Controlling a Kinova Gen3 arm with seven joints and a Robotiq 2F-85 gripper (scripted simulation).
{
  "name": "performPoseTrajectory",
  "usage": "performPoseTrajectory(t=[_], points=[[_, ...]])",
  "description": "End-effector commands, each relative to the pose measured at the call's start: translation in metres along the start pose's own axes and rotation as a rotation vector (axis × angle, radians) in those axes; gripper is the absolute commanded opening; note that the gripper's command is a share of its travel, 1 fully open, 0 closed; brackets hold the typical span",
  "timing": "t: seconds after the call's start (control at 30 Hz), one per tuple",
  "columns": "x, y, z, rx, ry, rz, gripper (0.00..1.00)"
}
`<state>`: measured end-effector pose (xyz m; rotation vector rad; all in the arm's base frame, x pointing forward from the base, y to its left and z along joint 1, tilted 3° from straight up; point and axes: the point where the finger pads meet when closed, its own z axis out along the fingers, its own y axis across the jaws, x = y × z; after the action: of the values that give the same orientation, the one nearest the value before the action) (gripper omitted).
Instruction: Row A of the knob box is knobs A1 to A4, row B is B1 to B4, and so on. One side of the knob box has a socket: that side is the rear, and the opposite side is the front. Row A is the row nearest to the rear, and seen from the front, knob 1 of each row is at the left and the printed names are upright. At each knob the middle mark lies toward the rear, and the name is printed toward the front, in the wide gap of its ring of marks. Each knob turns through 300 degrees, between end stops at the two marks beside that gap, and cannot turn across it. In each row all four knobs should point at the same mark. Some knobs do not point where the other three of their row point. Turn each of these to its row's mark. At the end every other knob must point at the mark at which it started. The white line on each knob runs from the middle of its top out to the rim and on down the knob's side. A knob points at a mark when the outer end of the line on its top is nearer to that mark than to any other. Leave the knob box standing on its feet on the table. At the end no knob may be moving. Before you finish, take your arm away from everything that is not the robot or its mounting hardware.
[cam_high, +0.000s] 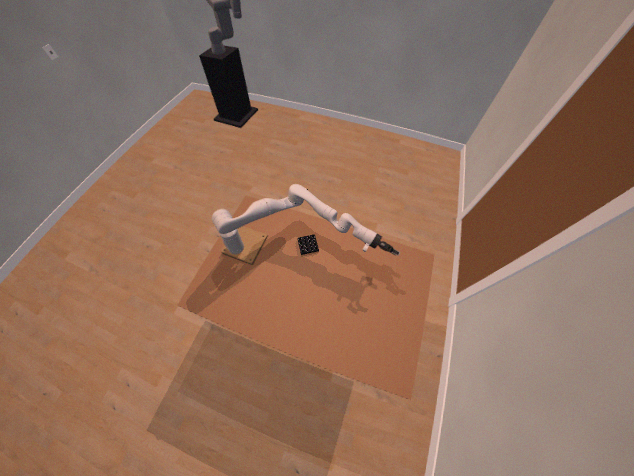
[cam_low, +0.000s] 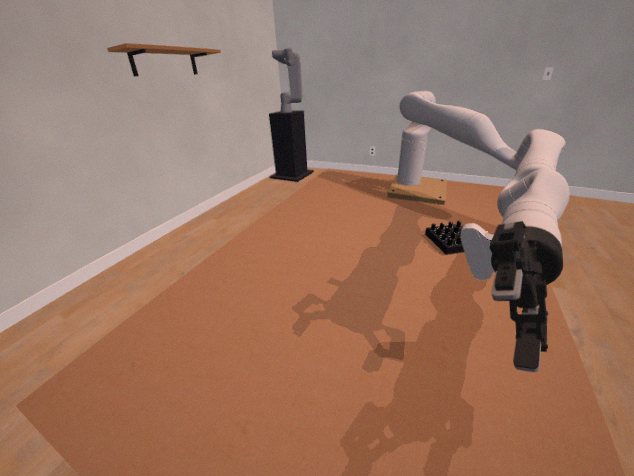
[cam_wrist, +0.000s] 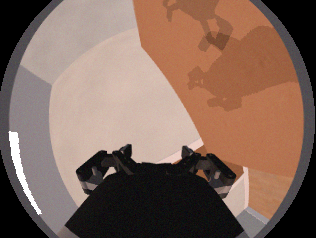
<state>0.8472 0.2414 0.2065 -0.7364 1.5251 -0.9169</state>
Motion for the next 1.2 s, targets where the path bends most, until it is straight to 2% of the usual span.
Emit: performPoseTrajectory(t=[0.0,0.1,0.3,0.37,0.6,0.67,0.87,0.93,1.13,1.17], points=[[0.025,-0.034,0.013,0.033,0.058,0.046,1.0],[0.04,-0.044,0.016,0.045,0.089,0.061,1.0],[0.04,-0.044,0.016,0.045,0.089,0.061,1.0],[0.053,-0.052,0.018,0.053,0.114,0.074,1.0],[0.053,-0.052,0.018,0.053,0.114,0.074,1.0],[0.065,-0.059,0.02,0.062,0.139,0.087,1.0],[0.065,-0.059,0.02,0.062,0.139,0.087,1.0],[0.078,-0.067,0.022,0.07,0.166,0.1,1.0],[0.078,-0.067,0.022,0.07,0.166,0.1,1.0],[0.088,-0.071,0.023,0.076,0.185,0.109,1.0]])
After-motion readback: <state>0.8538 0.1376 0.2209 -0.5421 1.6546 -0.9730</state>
